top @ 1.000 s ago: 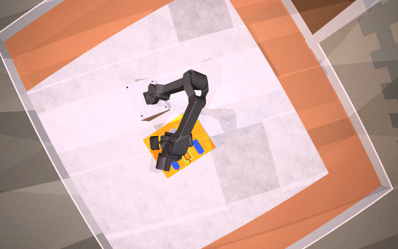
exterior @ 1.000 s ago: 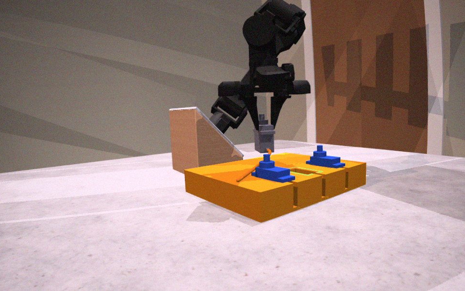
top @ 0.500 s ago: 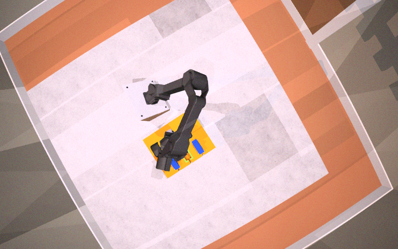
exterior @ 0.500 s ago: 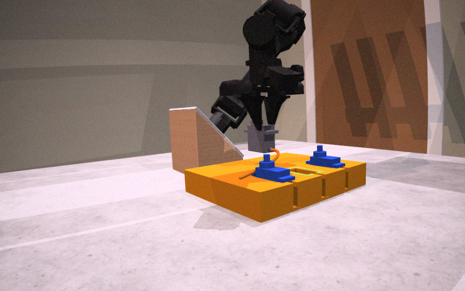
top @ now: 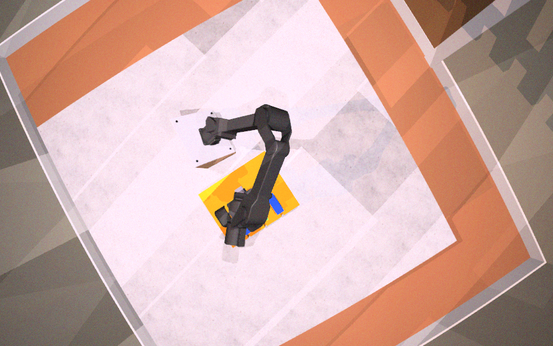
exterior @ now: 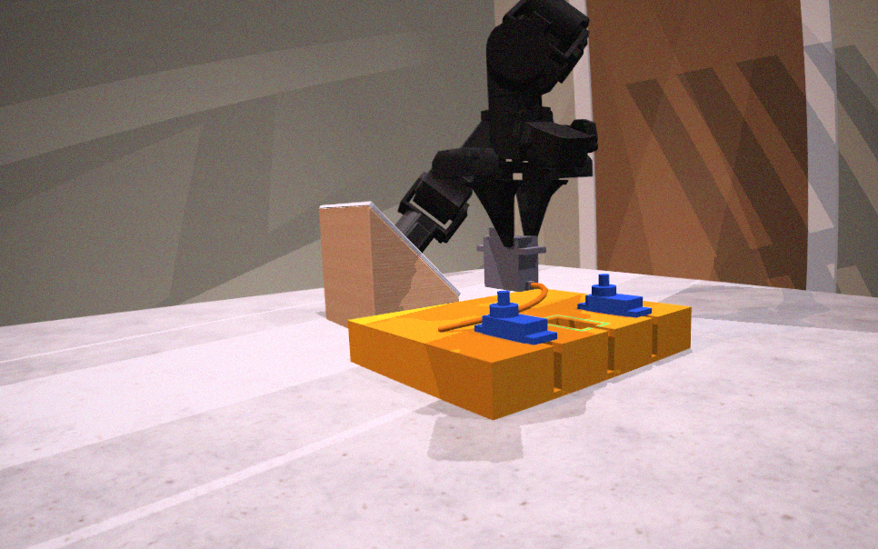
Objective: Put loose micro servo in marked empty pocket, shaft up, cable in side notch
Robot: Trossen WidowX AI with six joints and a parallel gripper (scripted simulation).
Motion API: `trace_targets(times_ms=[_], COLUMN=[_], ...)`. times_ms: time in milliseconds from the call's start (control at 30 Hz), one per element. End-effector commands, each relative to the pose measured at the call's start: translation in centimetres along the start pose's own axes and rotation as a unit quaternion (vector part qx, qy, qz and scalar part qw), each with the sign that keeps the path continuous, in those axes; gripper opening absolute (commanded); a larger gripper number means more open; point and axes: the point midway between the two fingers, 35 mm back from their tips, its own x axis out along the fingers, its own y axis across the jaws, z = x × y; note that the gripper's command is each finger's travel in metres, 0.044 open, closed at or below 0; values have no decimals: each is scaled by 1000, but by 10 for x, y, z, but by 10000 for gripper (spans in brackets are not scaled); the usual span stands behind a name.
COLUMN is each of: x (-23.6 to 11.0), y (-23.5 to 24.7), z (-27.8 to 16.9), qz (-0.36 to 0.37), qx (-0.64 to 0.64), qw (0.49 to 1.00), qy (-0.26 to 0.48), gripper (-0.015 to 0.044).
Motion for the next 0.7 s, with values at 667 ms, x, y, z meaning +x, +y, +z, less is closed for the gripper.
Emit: trace_targets(times_ms=[667], x=[-3], y=[1], z=[82], qz=[0], qx=[-3], qw=[1000], qy=[-6], gripper=[0])
